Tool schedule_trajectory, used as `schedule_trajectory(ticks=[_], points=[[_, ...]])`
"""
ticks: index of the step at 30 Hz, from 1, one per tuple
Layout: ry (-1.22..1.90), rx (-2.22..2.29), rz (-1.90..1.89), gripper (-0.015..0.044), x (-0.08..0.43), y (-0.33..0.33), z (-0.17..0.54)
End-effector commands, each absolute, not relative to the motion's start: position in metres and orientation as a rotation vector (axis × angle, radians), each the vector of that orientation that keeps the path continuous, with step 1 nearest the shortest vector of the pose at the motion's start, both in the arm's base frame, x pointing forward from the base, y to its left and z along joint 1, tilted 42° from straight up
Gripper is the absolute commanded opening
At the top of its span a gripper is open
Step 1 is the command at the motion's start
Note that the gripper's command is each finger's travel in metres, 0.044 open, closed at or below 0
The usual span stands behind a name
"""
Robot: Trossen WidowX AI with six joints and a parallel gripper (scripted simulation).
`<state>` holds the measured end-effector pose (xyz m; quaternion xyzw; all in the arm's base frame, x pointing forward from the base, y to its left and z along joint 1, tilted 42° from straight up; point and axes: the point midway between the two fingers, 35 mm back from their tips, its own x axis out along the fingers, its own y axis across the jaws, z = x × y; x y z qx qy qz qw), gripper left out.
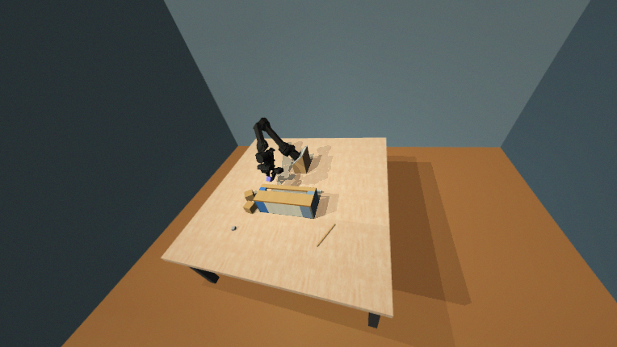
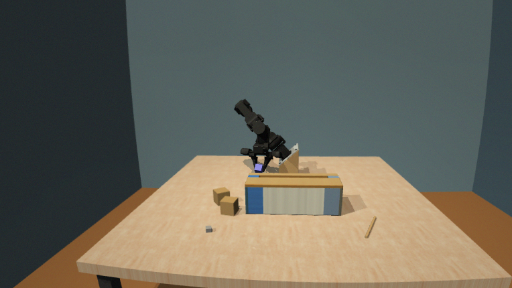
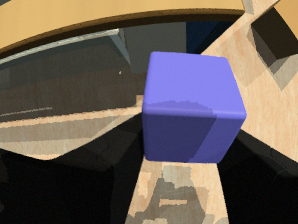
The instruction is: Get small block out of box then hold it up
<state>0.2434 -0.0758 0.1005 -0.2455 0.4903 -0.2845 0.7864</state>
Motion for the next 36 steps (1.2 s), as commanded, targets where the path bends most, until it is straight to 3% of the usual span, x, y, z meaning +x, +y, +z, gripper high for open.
schedule_trajectory(ticks=[1,36], points=[[1.102,-0.674,-0.540,0.0000,0.244,-0.074,0.105],[1.405,-1.895,0.262,0.0000,0.233,-0.059,0.125]])
